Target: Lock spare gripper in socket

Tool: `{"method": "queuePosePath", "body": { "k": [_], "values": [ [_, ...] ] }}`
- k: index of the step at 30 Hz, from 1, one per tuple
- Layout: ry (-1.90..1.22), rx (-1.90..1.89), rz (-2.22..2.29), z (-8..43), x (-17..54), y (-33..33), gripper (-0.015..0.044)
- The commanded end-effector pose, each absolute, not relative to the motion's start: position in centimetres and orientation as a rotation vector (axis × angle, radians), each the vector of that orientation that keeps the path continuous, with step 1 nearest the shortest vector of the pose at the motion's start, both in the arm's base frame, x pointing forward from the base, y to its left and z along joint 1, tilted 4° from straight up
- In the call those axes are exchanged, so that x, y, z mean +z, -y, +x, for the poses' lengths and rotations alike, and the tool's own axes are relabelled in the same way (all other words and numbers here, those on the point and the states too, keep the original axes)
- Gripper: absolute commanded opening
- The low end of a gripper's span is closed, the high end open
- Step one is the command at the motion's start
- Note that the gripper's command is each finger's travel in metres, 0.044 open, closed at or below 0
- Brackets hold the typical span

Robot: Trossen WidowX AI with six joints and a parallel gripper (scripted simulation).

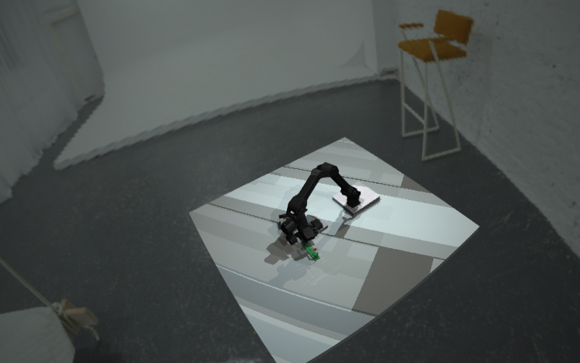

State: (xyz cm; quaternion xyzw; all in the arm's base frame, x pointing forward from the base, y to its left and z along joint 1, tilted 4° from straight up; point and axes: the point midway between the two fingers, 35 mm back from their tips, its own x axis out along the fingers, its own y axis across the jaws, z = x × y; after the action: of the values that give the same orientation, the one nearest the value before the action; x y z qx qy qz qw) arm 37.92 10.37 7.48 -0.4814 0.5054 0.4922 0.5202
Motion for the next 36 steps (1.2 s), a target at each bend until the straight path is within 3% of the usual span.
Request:
{"method": "queuePosePath", "body": {
  "k": [1, 36],
  "values": [
    [-1.203, 1.18, -1.163, 38.0, 7.4, -10.3, 0.0],
    [-1.207, 1.186, -1.162, 38.1, 4.0, -10.2, 0.0]
  ]
}}
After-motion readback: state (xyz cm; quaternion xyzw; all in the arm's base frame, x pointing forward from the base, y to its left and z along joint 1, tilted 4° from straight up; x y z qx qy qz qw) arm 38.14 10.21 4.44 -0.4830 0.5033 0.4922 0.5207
